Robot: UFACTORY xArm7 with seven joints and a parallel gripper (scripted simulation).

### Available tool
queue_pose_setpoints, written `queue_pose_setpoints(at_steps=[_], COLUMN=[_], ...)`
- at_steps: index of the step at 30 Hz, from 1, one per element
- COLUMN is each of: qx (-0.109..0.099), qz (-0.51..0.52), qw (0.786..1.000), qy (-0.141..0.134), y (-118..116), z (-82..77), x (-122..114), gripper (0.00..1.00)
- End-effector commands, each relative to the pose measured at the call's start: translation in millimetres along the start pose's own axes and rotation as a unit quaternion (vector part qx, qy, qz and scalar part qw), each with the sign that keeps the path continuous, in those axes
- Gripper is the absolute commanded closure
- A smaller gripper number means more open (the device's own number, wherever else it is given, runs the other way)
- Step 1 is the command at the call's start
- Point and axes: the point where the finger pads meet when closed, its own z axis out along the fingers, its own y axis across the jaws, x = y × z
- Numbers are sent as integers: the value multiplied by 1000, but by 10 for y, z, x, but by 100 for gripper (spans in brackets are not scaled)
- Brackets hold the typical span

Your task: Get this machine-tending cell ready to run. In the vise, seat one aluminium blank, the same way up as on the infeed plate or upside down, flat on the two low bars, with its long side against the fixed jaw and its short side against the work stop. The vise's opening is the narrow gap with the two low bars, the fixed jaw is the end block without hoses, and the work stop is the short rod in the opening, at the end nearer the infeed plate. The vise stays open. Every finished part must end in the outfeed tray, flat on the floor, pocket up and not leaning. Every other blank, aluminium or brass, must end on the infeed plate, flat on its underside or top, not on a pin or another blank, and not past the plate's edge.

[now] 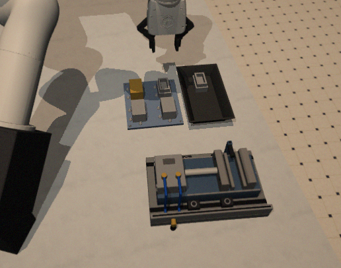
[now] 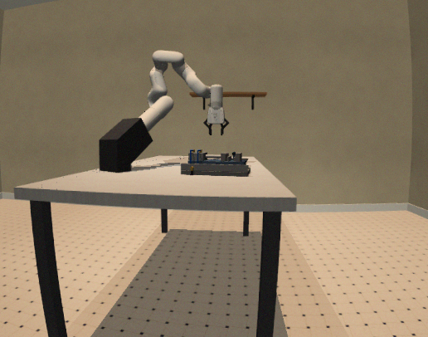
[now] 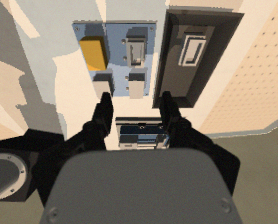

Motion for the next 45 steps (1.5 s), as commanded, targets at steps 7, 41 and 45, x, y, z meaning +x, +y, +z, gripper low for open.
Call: queue_pose_setpoints(at_steps=[7,41,45], qx=[-2,-2,-2], qz=[0,0,0], qw=[1000,1000,1000], qy=[0,0,0], y=[13,18,18], z=[-7,925,1061], x=[3,4,4], gripper=[31,31,31])
